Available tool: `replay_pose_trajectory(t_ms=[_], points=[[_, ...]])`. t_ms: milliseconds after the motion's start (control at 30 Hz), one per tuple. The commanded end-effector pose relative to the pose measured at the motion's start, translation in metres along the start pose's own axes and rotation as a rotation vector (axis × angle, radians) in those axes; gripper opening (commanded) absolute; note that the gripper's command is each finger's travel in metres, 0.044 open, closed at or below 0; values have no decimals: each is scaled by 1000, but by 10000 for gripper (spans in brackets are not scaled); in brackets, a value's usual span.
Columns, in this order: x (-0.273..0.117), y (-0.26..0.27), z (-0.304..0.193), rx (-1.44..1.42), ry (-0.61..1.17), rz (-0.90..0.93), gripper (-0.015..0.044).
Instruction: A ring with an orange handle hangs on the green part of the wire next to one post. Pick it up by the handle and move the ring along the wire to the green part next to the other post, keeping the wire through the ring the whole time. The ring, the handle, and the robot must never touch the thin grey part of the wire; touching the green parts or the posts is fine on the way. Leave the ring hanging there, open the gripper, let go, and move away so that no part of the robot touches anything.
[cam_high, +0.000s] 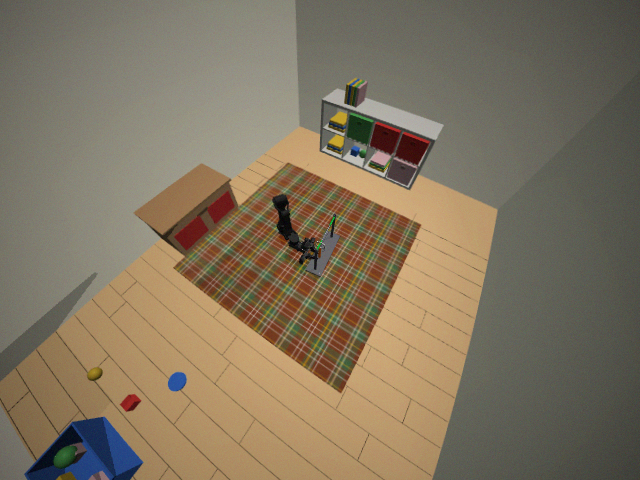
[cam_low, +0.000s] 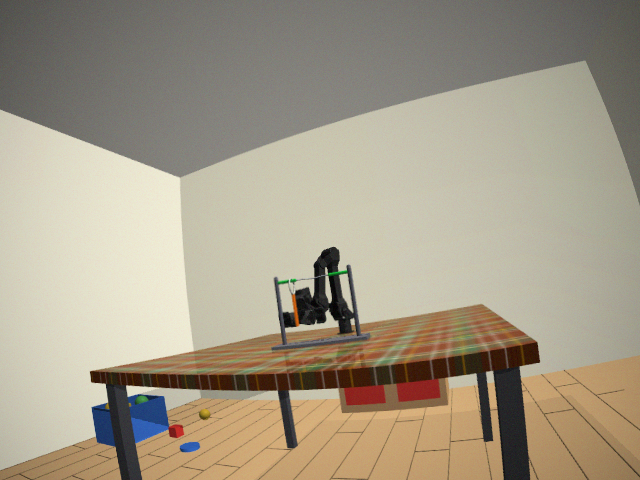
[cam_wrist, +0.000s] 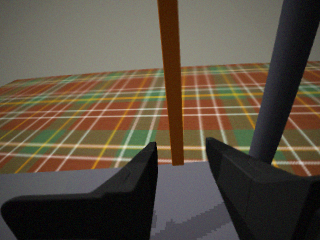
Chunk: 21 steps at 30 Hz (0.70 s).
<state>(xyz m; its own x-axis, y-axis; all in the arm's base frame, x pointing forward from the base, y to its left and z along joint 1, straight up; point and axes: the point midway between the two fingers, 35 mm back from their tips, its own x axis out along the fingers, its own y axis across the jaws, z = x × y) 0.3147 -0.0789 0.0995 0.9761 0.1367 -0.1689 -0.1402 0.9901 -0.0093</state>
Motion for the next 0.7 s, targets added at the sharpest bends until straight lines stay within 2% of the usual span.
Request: replay_pose_trajectory(t_ms=[0,667], points=[[9,-1,3,-3,-8,-1,160],[36,3,1,-2,-13,-1,160]])
